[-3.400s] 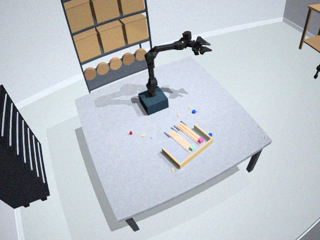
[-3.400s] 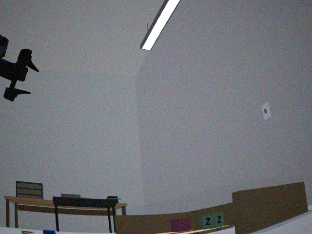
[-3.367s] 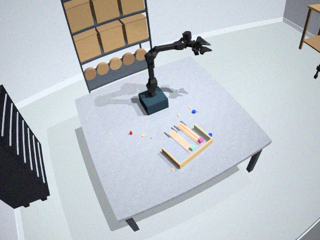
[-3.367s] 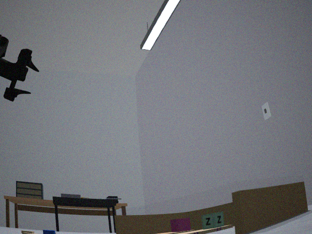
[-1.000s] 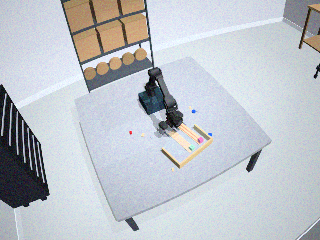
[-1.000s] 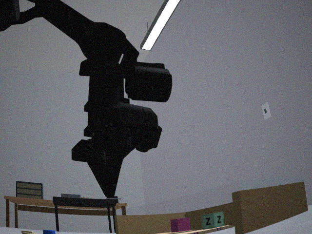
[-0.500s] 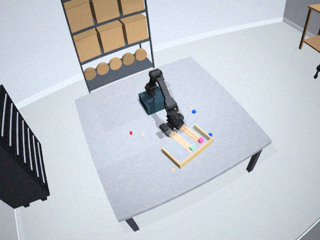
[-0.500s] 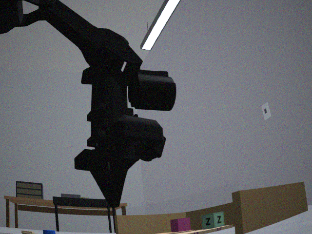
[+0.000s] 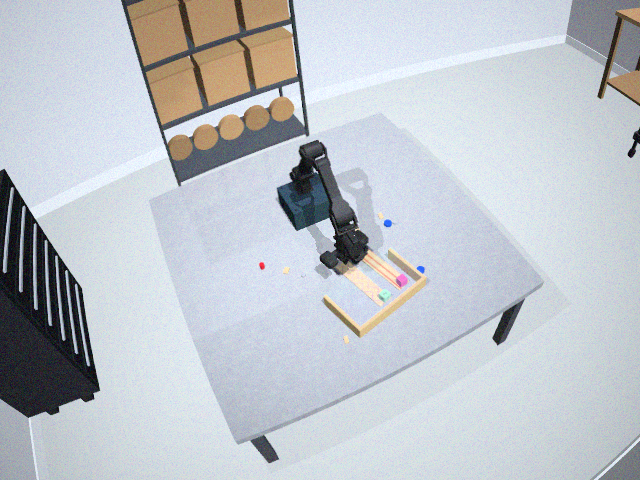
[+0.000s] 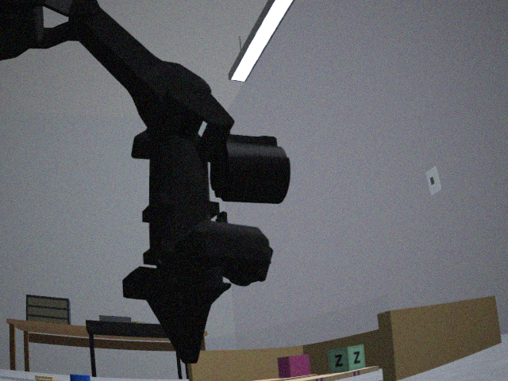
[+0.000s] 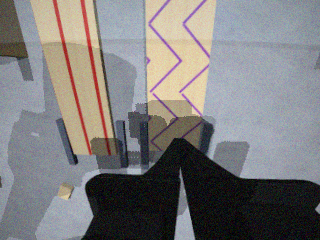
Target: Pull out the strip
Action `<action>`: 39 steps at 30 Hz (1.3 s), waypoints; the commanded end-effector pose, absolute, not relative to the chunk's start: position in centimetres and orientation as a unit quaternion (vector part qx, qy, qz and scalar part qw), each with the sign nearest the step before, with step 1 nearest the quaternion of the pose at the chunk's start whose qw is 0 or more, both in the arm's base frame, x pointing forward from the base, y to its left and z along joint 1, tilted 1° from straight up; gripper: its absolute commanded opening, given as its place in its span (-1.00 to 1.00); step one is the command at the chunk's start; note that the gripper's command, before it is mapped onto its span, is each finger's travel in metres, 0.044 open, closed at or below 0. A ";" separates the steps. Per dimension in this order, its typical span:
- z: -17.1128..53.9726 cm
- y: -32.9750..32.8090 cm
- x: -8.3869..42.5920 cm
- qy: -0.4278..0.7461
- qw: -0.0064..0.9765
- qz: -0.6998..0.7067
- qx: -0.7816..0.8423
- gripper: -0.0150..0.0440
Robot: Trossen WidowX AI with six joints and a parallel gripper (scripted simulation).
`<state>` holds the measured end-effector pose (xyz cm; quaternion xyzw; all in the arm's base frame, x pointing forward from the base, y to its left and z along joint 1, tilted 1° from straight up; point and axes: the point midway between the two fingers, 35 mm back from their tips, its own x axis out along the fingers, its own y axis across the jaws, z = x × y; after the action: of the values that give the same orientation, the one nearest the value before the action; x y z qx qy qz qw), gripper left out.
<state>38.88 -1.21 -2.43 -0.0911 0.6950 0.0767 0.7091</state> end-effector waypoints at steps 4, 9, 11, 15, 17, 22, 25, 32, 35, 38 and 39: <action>-3.5 -1.1 38.9 0.695 0.709 0.079 -0.091 -0.49; -4.3 -1.1 38.9 0.695 0.709 0.079 -0.091 -0.49; -4.7 -1.1 38.9 0.695 0.709 0.079 -0.091 -0.49; -5.1 -1.0 38.9 0.695 0.709 0.079 -0.091 -0.49; -5.1 -1.0 38.9 0.695 0.709 0.079 -0.091 -0.49; -5.1 -1.0 38.9 0.695 0.709 0.079 -0.091 -0.49; -5.1 -1.0 38.9 0.695 0.709 0.079 -0.091 -0.49; -5.1 -1.0 38.9 0.695 0.709 0.079 -0.091 -0.49; -5.1 -1.0 38.9 0.695 0.709 0.079 -0.091 -0.49; -5.2 -1.0 38.9 0.695 0.709 0.079 -0.091 -0.49; -5.2 -1.0 38.9 0.695 0.709 0.079 -0.091 -0.49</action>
<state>38.85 -1.10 -5.10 -0.0920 0.6958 0.0780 0.7080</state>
